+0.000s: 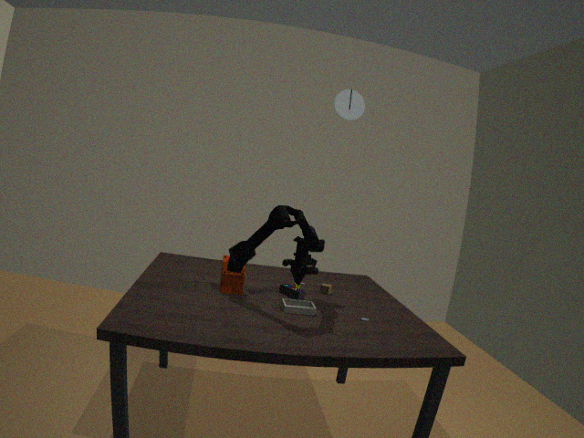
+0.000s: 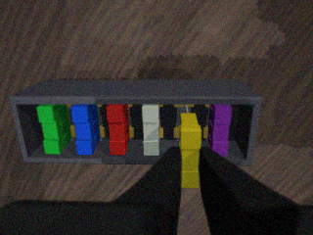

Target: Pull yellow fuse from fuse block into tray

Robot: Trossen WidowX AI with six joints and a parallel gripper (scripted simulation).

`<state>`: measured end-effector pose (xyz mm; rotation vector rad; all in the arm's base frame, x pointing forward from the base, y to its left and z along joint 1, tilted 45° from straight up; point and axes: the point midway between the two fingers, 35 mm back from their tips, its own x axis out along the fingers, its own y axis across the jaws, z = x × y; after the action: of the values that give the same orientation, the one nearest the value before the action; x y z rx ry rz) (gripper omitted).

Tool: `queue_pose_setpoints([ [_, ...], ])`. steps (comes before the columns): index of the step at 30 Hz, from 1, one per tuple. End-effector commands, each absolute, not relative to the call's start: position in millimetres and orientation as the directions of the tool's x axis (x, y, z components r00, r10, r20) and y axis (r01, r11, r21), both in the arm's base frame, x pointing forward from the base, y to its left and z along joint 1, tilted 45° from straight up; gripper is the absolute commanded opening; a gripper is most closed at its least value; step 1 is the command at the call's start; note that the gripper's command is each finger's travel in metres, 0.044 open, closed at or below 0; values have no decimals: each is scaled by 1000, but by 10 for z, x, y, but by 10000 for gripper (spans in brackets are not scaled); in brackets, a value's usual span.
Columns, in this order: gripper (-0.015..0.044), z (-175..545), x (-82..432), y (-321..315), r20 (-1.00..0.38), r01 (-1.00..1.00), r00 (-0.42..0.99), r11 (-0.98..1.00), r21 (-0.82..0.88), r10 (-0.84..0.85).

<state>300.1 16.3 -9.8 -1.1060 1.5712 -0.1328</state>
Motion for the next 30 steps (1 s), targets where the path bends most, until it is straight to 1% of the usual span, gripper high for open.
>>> queue_pose_setpoints([
  [1,0,-79,3000,189,-715,-564,96,554,-612,-693],
  [30,0,118,2971,380,-715,-564,96,554,-612,-692],
])
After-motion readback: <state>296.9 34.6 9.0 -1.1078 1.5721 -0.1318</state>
